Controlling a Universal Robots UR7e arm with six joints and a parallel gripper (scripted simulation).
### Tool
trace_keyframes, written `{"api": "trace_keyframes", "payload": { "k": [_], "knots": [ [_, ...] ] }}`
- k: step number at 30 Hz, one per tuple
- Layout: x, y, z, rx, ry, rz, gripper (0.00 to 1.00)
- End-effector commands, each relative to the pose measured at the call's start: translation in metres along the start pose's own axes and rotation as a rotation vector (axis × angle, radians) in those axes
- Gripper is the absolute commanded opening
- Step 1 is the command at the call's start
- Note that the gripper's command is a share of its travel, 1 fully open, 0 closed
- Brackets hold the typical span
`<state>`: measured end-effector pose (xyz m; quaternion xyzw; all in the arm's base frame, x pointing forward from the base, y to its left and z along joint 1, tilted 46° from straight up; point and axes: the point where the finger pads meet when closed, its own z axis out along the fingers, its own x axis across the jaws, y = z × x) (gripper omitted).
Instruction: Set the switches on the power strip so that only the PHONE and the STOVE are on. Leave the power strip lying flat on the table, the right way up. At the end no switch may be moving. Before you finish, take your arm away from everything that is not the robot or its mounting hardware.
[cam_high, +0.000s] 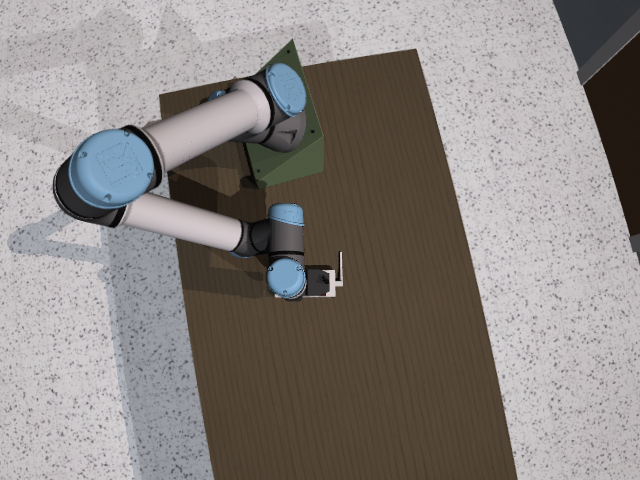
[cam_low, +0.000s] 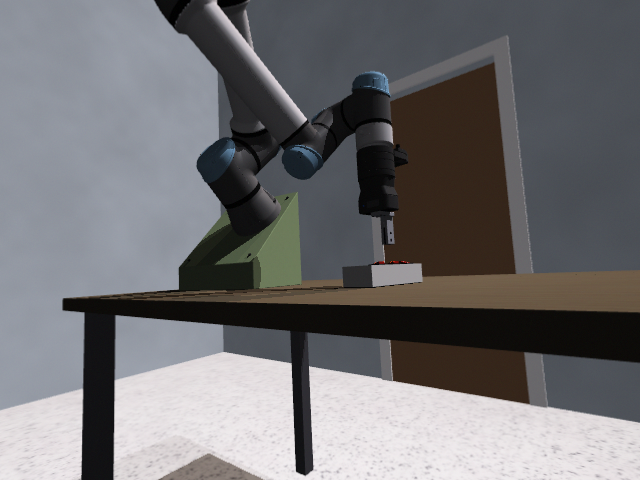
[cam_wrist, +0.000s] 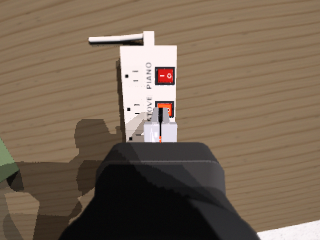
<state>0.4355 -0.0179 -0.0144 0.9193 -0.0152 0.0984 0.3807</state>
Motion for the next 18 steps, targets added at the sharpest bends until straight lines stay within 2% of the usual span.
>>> {"api": "trace_keyframes", "payload": {
  "k": [1,8,9,18],
  "knots": [
    [0.0002,0.0000,-0.0004,0.000,0.001,0.000,0.00],
    [0.0002,0.0000,-0.0004,0.000,0.001,0.000,0.00],
    [0.0002,0.0000,-0.0004,0.000,0.001,0.000,1.00],
    [0.0002,0.0000,-0.0075,0.000,0.001,0.000,1.00]
  ]
}}
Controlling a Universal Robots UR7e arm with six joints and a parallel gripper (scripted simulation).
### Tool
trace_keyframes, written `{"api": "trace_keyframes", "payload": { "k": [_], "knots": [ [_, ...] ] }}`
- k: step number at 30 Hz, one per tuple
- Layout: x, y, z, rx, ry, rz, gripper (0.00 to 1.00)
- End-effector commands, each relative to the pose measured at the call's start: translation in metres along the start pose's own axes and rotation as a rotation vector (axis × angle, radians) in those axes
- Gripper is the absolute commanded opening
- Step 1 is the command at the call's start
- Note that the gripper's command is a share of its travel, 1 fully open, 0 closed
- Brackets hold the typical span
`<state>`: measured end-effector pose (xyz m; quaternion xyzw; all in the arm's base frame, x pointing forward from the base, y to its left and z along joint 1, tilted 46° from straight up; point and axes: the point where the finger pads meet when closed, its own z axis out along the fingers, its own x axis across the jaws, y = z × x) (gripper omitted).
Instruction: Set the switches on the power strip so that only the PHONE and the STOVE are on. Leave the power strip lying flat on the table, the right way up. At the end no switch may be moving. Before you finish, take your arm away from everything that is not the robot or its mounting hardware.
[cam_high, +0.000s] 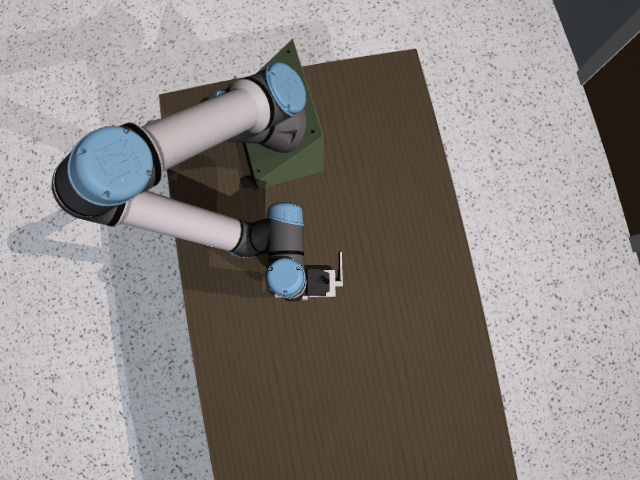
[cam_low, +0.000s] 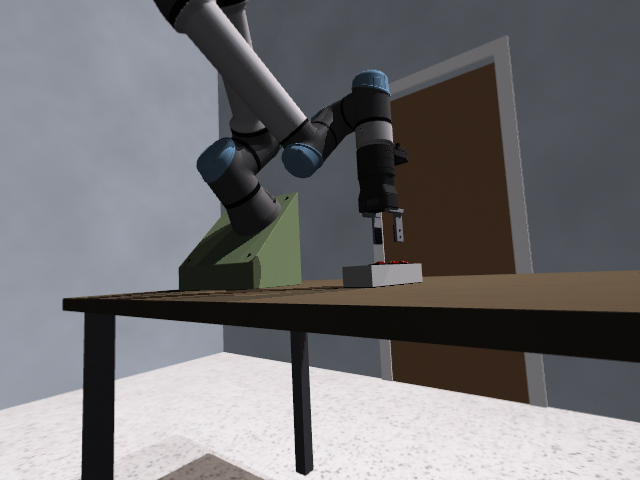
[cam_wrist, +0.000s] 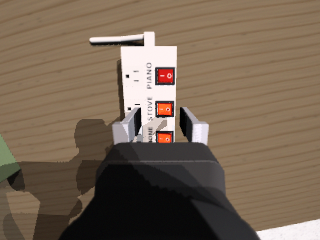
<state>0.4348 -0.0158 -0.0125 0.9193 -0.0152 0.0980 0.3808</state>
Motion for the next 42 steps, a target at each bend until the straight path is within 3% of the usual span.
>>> {"api": "trace_keyframes", "payload": {
  "k": [1,16,26,42],
  "knots": [
    [0.000,0.000,-0.005,0.000,0.001,0.001,1.00],
    [0.000,0.000,-0.061,0.000,0.001,0.001,1.00],
    [0.000,0.000,-0.088,0.000,0.001,0.001,1.00],
    [0.000,0.000,-0.097,0.000,0.001,0.001,1.00]
  ]
}}
